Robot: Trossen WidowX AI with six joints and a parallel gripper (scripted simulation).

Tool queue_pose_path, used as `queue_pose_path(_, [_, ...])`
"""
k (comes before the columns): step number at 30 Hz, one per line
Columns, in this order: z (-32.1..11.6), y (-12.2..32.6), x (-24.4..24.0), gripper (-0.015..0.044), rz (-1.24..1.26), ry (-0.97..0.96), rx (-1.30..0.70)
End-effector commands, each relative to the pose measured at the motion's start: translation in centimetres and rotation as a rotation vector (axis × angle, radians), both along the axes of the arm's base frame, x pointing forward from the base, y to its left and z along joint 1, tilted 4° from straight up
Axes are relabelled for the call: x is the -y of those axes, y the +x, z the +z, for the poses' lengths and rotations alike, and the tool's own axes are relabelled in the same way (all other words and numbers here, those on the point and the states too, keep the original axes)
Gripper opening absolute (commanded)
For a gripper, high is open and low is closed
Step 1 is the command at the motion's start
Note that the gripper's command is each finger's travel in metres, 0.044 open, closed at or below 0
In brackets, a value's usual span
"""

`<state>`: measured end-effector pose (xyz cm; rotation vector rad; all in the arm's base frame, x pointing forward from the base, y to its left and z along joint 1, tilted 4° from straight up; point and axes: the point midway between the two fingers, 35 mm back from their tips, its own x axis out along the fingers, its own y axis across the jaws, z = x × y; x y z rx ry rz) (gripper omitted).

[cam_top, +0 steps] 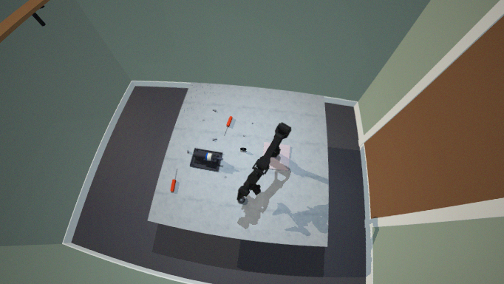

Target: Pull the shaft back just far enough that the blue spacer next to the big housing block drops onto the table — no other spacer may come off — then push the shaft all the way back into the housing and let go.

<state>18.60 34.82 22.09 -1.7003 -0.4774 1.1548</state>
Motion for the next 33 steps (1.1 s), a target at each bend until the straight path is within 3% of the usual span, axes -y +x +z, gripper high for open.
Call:
queue_pose_path(1, [-3.0,5.6,4.4,0.0440,-0.063,-0.235,0.161])
queue_pose_path(10, [-7.5,12.6,14.0,0.0440,-0.106,-0.671,0.306])
queue_pose_path(17, [-10.7,15.0,22.8,0.0440,-0.050,-1.025,0.320])
queue_pose_path(33, [-11.0,14.9,24.0,0.0440,-0.040,-1.058,0.317])
